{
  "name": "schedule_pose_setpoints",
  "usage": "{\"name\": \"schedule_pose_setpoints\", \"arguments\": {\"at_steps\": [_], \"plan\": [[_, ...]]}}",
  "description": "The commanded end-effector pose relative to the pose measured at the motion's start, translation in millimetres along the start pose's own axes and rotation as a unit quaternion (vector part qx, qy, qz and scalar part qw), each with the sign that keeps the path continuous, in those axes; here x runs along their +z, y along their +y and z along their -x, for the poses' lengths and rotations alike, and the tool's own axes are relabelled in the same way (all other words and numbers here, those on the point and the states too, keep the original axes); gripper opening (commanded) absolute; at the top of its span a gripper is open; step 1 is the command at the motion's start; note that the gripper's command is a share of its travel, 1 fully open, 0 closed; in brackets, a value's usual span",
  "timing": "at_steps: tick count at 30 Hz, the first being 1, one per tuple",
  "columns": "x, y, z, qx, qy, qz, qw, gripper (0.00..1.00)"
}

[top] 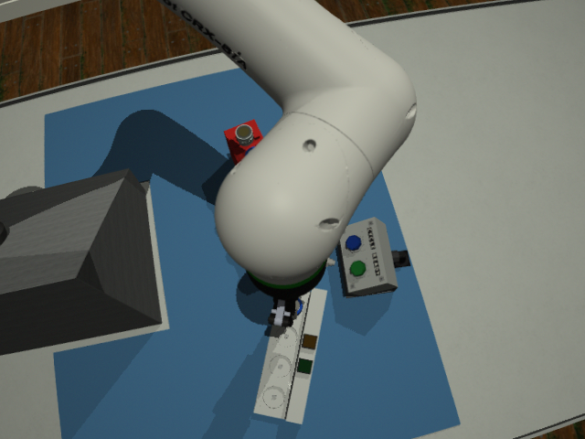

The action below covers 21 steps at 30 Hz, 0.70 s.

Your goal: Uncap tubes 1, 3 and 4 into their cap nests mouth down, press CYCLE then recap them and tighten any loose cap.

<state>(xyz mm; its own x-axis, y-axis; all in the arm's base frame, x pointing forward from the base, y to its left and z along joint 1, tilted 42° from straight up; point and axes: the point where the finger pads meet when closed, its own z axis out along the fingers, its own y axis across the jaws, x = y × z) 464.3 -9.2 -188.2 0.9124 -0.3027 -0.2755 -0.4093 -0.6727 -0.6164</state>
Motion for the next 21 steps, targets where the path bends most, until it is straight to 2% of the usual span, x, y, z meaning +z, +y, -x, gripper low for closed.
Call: {"name": "schedule_pose_setpoints", "arguments": {"at_steps": [1,4,6,15,19,20,21], "plan": [[-19.1,-0.1,-0.1,0.0,0.0,0.0,1.0,0.29],[-34.1,-0.1,-0.1,0.0,0.0,0.0,1.0,0.29],[-34.1,-0.1,-0.1,0.0,0.0,0.0,1.0,0.29],[-79.1,-0.1,-0.1,0.0,0.0,0.0,1.0,0.29],[-82.1,-0.1,-0.1,0.0,0.0,0.0,1.0,0.29],[-82.1,-7.7,3.2,0.042,0.0,0.0,0.999,0.35],[-82.1,-15.4,6.5,0.083,0.0,0.0,0.997,0.35]]}}
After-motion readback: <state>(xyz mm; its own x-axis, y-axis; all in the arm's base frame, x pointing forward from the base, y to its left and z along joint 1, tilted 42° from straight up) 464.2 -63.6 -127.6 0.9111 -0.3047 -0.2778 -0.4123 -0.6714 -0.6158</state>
